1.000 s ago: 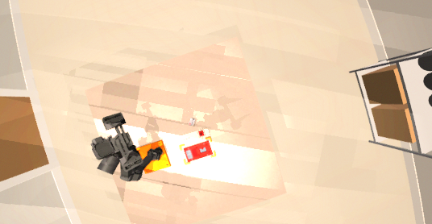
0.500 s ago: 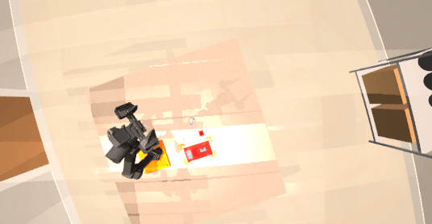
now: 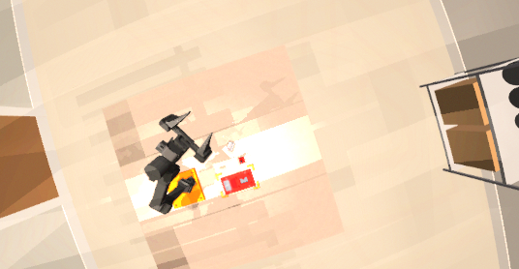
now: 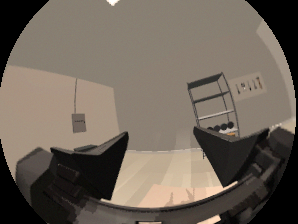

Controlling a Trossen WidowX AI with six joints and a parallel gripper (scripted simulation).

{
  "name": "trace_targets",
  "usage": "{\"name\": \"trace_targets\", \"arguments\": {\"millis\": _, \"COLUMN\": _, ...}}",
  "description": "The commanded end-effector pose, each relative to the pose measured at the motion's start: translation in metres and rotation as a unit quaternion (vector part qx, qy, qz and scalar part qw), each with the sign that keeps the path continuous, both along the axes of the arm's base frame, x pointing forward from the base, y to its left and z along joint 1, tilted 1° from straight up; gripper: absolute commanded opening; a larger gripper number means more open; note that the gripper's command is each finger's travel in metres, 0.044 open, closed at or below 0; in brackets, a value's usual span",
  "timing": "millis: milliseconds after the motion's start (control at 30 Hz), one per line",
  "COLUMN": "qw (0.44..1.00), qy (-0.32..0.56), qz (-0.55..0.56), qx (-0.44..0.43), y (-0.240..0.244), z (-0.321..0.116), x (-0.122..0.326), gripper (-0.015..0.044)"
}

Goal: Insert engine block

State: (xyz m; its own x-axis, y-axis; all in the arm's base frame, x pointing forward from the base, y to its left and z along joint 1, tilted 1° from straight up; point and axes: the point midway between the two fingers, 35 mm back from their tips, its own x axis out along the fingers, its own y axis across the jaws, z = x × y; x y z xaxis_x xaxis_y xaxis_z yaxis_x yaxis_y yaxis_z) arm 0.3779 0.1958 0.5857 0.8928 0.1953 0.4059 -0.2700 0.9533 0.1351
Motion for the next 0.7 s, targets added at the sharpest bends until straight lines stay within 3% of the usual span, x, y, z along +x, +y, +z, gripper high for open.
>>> {"name": "trace_targets", "arguments": {"millis": 0, "qw": 0.998, "qy": 0.049, "qz": 0.02, "qx": 0.023, "y": 0.003, "z": -0.025, "x": 0.015, "gripper": 0.044}}
{"name": "trace_targets", "arguments": {"millis": 667, "qw": 0.949, "qy": 0.259, "qz": 0.058, "qx": 0.171, "y": 0.004, "z": -0.129, "x": 0.061, "gripper": 0.044}}
